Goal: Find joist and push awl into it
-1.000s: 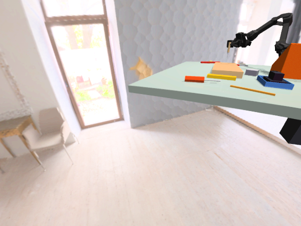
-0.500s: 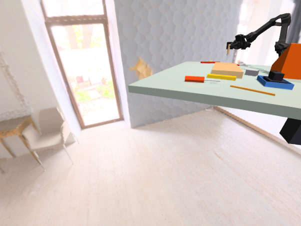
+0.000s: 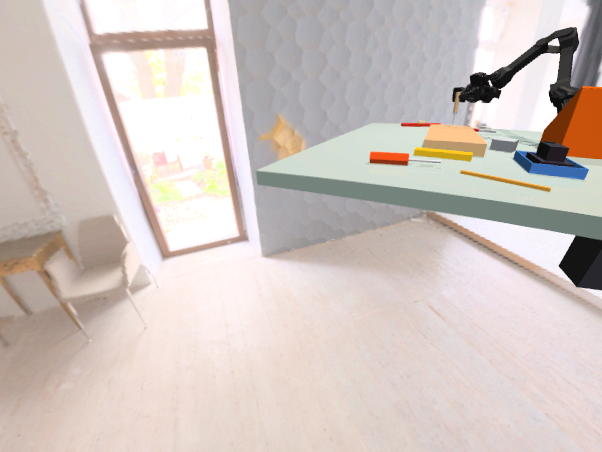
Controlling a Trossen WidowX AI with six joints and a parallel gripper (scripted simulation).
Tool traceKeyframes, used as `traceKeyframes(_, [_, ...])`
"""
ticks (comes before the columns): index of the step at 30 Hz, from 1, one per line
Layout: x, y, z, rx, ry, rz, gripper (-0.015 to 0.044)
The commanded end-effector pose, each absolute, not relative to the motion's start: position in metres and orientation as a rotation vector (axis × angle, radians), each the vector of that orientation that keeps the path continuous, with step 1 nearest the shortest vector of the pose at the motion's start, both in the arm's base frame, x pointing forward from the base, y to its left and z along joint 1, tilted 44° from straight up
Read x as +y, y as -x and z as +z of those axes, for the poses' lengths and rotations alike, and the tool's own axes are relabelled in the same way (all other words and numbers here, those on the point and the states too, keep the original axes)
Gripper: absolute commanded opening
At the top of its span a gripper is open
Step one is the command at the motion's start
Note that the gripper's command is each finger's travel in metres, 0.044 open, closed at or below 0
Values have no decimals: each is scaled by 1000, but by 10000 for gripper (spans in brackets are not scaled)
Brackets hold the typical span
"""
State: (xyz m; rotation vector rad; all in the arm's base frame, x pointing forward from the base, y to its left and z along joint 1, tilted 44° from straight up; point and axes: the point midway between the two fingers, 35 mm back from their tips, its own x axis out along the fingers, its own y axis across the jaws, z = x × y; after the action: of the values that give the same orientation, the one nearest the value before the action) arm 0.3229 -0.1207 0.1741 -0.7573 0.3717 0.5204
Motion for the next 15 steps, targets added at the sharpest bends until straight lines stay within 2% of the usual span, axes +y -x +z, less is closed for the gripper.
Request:
traceKeyframes(1, [-122, -323, 171, 365, 757, 526, 0])
traceKeyframes(15, [-136, -321, 156, 366, 758, 526, 0])
